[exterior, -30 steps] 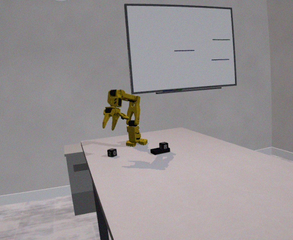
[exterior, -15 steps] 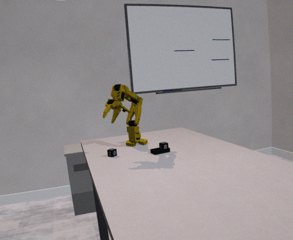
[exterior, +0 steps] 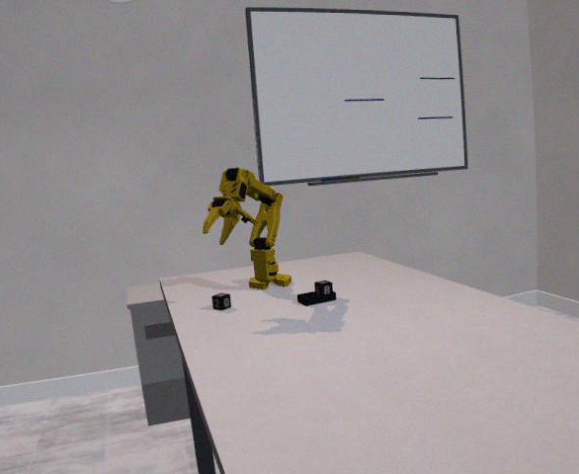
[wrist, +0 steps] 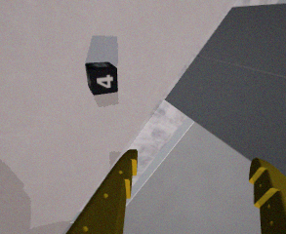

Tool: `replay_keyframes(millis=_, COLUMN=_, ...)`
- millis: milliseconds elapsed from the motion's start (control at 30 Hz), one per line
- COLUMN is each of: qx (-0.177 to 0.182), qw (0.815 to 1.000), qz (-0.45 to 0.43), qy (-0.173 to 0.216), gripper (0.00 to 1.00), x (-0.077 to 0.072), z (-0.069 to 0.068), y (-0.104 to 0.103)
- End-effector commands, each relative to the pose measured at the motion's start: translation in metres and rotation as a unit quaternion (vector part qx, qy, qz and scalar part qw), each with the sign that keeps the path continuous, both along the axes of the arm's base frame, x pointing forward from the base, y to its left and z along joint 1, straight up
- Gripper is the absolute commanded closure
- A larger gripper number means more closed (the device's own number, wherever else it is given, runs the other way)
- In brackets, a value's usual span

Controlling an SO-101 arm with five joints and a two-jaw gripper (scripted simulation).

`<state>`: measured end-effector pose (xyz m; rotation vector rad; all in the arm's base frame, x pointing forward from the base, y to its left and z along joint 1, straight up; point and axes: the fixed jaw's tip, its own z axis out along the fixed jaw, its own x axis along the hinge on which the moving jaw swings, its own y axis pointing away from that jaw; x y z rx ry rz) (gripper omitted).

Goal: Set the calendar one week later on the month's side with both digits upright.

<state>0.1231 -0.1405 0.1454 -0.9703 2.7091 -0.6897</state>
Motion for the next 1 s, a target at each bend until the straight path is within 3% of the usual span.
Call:
replay_keyframes(millis=0, qx=-0.014, qw=1.0, qz=-0.009, qy=-0.017, gripper=0.65, x=0.0, z=0.004, y=-0.002)
replay_keyframes(millis=667, qx=-0.007, qw=1.0, qz=-0.02, qy=-0.018, gripper=0.65, x=0.0, z=-0.006, y=-0.002)
replay_keyframes(millis=800, qx=0.012, qw=1.0, qz=-0.02, qy=-0.001, gripper=0.65, x=0.0, z=-0.014, y=-0.003)
replay_keyframes(millis=967, qx=0.06, qw=0.997, qz=-0.021, qy=0.042, gripper=0.65, x=0.001, z=-0.034, y=-0.003)
